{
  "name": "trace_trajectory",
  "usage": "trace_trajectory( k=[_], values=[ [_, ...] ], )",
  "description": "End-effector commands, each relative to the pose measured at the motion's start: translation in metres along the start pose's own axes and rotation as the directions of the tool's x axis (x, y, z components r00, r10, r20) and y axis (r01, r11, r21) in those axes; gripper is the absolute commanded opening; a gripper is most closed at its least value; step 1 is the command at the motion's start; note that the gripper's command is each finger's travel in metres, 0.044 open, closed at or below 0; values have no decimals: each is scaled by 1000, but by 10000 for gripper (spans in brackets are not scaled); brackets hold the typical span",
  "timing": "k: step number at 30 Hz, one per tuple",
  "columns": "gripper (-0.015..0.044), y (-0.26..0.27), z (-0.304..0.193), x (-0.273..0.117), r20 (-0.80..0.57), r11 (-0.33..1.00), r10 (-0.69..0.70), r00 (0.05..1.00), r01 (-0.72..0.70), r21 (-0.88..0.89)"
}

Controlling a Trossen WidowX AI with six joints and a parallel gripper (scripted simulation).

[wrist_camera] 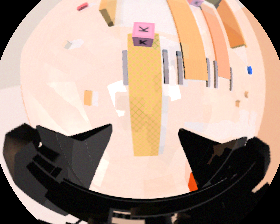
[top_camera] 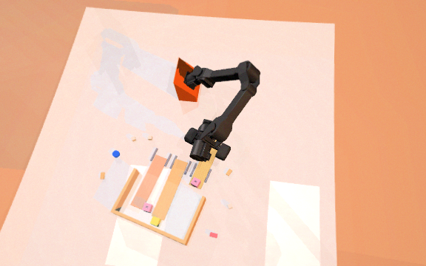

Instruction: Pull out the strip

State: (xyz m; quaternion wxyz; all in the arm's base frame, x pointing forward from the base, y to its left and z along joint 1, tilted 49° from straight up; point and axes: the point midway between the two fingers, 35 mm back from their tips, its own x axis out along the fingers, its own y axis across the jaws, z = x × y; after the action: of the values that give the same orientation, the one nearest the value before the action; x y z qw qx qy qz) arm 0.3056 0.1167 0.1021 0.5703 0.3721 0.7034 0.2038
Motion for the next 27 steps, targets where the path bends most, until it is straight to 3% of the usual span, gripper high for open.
trace_trajectory(
  k=[1,27],
  values=[
    [440,1,15,-1,-4,1000,-3,1000,3,1],
    [440,16,114,-12,-1,1000,-2,1000,2,-2]
  ],
)
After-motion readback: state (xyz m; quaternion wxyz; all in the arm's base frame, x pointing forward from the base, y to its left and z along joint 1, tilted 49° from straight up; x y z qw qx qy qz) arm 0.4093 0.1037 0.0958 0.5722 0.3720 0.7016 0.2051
